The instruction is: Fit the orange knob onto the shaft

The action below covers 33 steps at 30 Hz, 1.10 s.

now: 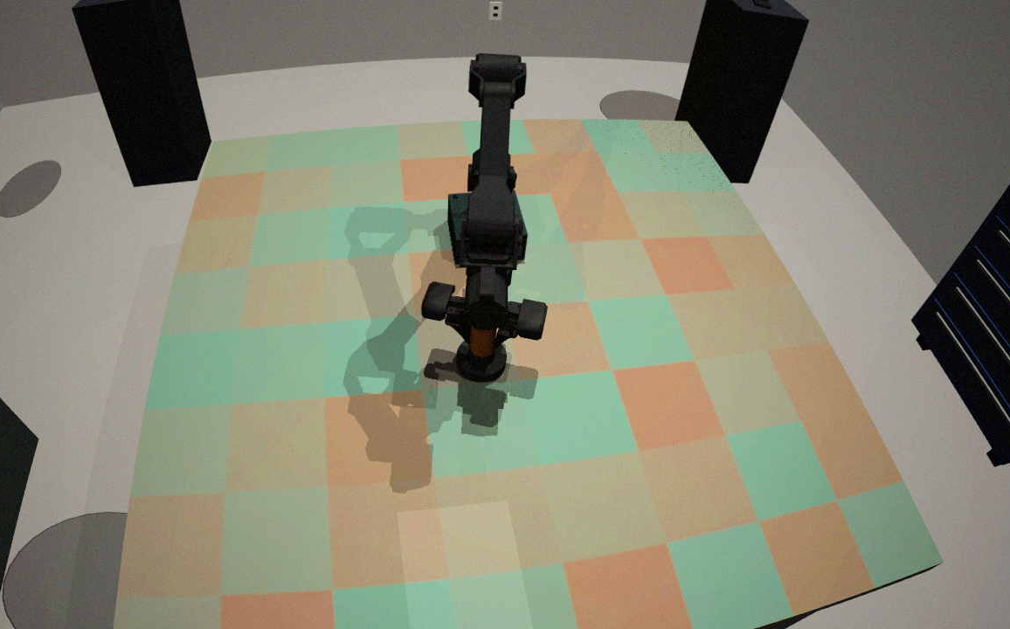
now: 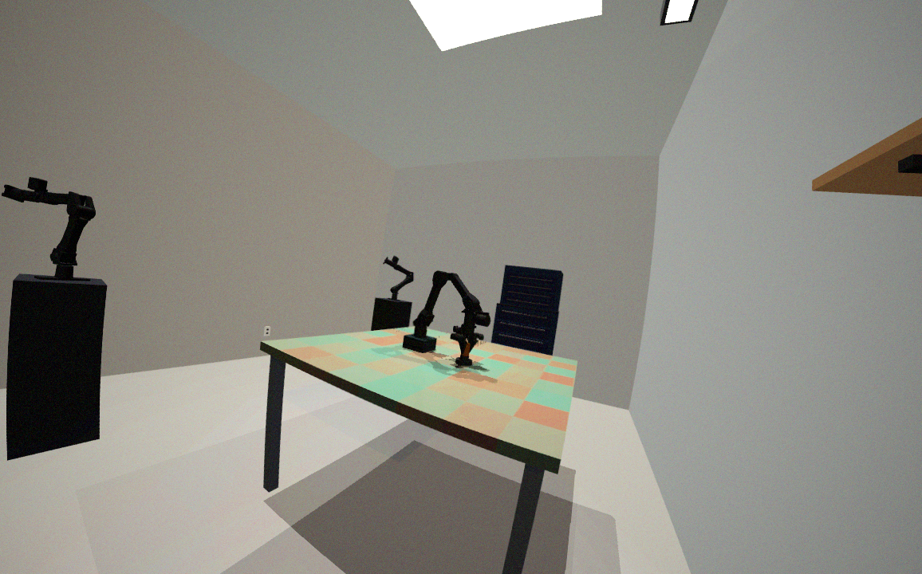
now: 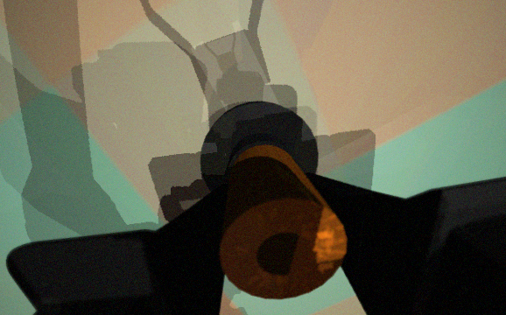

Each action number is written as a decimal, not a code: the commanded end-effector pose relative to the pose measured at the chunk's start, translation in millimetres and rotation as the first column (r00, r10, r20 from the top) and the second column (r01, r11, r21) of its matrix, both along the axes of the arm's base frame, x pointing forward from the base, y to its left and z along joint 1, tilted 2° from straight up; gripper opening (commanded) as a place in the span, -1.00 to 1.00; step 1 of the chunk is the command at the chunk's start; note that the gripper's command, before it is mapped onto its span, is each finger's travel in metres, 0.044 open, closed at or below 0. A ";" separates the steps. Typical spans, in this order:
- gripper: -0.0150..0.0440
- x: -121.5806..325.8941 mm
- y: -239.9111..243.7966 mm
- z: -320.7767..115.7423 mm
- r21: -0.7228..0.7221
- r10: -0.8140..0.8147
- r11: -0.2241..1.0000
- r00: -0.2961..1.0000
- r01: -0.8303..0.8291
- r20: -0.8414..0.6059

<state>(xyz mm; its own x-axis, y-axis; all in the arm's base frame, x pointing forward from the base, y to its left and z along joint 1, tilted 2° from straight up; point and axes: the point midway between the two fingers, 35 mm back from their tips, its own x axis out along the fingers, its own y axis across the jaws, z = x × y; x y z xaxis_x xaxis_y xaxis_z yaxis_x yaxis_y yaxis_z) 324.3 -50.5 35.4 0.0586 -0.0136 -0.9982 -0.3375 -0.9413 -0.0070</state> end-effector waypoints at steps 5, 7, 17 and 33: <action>0.04 0.0 0.0 0.4 0.000 0.000 1.000 1.000 0.000 0.000; 0.22 0.0 0.0 0.4 0.000 0.000 1.000 1.000 0.000 0.000; 1.00 0.0 0.0 0.4 0.000 0.000 1.000 1.000 0.000 0.000; 1.00 -0.9 1.3 97.0 0.000 0.000 1.000 1.000 0.000 0.001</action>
